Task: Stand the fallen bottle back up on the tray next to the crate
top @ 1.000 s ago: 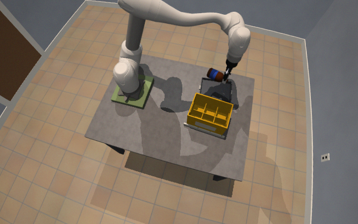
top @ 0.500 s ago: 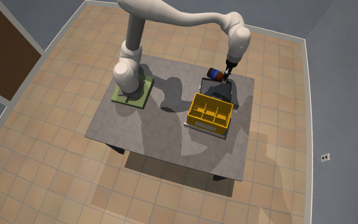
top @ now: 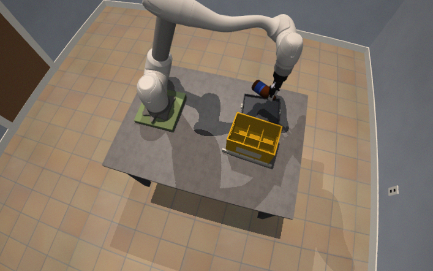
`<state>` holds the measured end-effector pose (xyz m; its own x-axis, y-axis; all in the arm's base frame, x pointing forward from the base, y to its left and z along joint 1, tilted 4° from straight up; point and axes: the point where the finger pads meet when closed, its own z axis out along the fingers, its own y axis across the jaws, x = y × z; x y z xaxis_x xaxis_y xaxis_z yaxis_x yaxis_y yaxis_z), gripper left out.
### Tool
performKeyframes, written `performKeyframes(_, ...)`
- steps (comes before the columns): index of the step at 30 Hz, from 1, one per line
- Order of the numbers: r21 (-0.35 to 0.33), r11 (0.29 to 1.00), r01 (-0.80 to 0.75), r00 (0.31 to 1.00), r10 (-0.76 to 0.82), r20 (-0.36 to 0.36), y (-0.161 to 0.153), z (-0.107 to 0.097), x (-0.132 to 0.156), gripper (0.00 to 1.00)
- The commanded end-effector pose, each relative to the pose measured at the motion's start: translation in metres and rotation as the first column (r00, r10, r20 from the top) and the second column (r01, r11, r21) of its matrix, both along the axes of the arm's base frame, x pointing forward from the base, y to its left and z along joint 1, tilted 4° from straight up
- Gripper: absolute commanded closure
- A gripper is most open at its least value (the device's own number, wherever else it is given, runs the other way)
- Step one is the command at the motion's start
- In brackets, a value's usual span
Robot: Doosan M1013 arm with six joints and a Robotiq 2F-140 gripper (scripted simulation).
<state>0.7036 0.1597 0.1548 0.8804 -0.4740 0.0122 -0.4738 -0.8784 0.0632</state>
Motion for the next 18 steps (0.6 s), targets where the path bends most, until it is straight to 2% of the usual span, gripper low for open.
performKeyframes(1, 0.003, 1.0, 0.031, 1.0, -0.031, 0.002, 0.0021, 0.0026, -0.0005, 0.9)
performKeyframes(18, 0.002, 0.999, 0.053, 0.999, -0.053, 0.004, 0.0021, 0.0026, -0.0005, 0.9)
